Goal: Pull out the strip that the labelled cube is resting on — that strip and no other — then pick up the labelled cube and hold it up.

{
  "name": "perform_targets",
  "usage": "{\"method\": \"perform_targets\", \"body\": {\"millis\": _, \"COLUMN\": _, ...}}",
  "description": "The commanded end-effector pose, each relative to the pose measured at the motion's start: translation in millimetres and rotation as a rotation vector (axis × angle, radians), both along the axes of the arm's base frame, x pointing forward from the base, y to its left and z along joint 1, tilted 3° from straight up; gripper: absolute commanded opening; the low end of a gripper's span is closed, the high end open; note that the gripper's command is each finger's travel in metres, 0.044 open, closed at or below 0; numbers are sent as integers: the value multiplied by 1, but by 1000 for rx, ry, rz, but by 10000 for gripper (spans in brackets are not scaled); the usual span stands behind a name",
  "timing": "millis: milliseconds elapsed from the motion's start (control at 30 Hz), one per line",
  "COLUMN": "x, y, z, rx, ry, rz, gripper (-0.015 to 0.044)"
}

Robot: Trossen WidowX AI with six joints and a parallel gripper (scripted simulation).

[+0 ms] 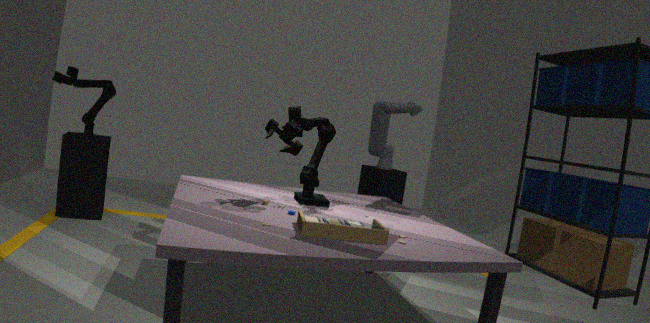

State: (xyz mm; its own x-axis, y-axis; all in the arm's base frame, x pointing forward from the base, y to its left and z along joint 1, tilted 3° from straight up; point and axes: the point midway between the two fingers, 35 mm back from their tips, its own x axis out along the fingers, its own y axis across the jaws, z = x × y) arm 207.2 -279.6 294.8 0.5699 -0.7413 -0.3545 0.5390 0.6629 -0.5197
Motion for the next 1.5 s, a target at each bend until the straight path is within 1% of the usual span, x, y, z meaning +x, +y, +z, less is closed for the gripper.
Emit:
{"method": "perform_targets", "body": {"millis": 0, "x": 35, "y": 46, "z": -18, "rx": 102, "ry": -56, "rz": 116, "gripper": 400}}
{"method": "perform_targets", "body": {"millis": 200, "x": 74, "y": 130, "z": -49, "rx": 296, "ry": -116, "rz": 297, "gripper": 400}}
{"method": "perform_targets", "body": {"millis": 433, "x": 86, "y": 228, "z": -85, "rx": 527, "ry": -119, "rz": 478, "gripper": 400}}
{"method": "perform_targets", "body": {"millis": 500, "x": 86, "y": 237, "z": -88, "rx": 549, "ry": -116, "rz": 493, "gripper": 400}}
{"method": "perform_targets", "body": {"millis": 867, "x": 86, "y": 237, "z": -88, "rx": 549, "ry": -116, "rz": 493, "gripper": 400}}
{"method": "perform_targets", "body": {"millis": 967, "x": 92, "y": 232, "z": -92, "rx": 572, "ry": -60, "rz": 462, "gripper": 321}}
{"method": "perform_targets", "body": {"millis": 1367, "x": 132, "y": 184, "z": -144, "rx": 782, "ry": 392, "rz": 197, "gripper": 6}}
{"method": "perform_targets", "body": {"millis": 1467, "x": 137, "y": 171, "z": -162, "rx": 841, "ry": 501, "rz": 130, "gripper": 0}}
